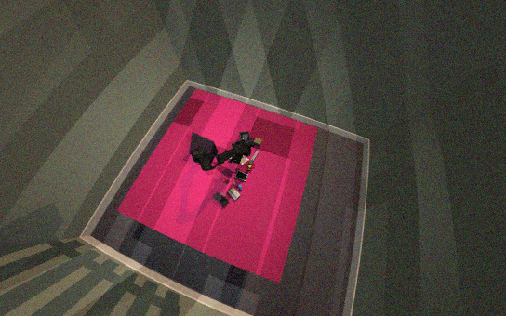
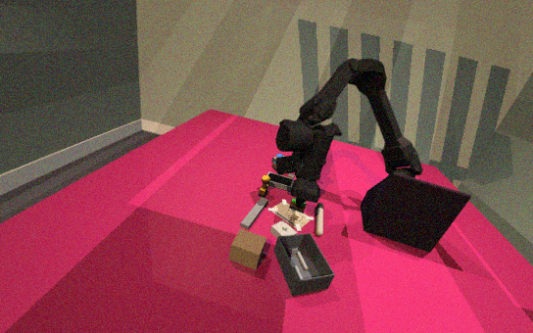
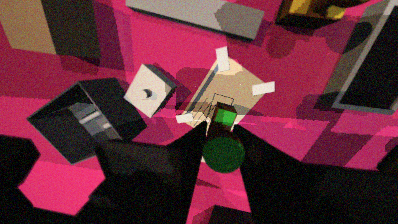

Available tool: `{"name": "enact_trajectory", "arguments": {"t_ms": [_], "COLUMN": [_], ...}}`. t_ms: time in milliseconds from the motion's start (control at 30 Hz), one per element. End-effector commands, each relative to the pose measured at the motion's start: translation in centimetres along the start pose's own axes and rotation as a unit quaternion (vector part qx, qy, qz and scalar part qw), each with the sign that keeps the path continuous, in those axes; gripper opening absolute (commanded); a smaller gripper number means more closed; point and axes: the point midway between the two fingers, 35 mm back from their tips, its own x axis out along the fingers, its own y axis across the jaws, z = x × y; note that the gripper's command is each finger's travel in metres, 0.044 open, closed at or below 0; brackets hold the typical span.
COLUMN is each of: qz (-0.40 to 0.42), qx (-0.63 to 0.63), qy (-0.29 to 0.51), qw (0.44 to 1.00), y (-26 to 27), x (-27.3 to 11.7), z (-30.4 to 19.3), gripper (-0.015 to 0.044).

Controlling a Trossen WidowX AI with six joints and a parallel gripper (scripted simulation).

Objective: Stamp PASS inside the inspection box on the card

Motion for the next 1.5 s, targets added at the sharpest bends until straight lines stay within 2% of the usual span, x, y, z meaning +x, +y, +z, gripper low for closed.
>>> {"name": "enact_trajectory", "arguments": {"t_ms": [0,867,1467], "qz": [0.004,0.004,0.003], "qx": [0.004,0.004,0.004], "qy": [0.000,0.000,0.001], "qw": [1.000,1.000,1.000], "y": [0.1,0.1,-7.0], "x": [-0.7,-4.6,-5.3], "z": [0.2,0.1,-2.8], "gripper": [0.0000,0.0000,0.0000]}}
